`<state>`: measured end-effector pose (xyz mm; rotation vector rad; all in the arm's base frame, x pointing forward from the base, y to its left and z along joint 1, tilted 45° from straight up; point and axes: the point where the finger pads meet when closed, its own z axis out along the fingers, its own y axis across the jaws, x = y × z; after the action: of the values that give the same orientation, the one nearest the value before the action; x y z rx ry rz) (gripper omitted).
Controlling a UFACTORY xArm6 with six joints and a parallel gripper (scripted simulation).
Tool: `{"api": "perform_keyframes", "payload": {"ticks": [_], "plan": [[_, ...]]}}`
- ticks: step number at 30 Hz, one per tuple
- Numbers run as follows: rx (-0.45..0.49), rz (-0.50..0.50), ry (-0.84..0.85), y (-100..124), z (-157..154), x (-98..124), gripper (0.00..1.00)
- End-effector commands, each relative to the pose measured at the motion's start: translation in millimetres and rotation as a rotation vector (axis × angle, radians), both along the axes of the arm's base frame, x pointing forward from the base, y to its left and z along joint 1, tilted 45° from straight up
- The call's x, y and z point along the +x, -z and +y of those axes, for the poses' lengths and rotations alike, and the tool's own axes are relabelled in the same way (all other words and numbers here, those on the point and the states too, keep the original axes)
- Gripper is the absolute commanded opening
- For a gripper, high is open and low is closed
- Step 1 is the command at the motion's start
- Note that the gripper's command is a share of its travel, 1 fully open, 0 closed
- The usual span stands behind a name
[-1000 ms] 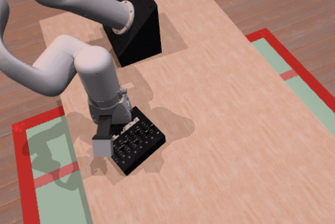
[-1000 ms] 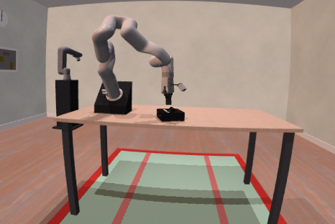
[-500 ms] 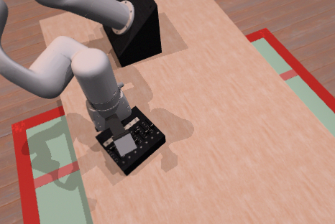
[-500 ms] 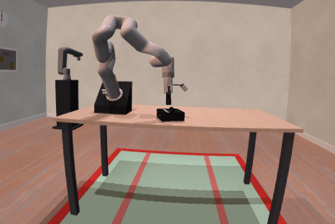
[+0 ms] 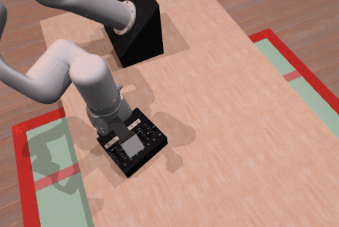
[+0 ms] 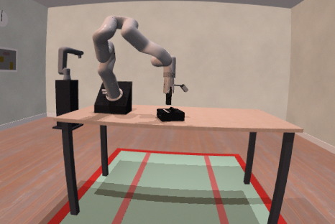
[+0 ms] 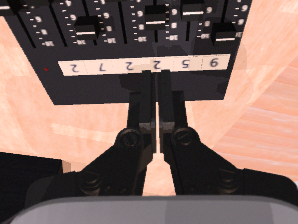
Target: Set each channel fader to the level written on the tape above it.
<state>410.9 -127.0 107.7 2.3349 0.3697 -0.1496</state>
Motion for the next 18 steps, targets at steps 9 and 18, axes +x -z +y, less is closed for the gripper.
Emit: {"api": "perform_keyframes", "payload": {"ticks": [9,18], "plan": [[0.001,0.0,-0.002,-0.3,0.0,1.1,0.0],[0.001,0.0,-0.002,1.6,-1.9,1.2,0.0]]}}
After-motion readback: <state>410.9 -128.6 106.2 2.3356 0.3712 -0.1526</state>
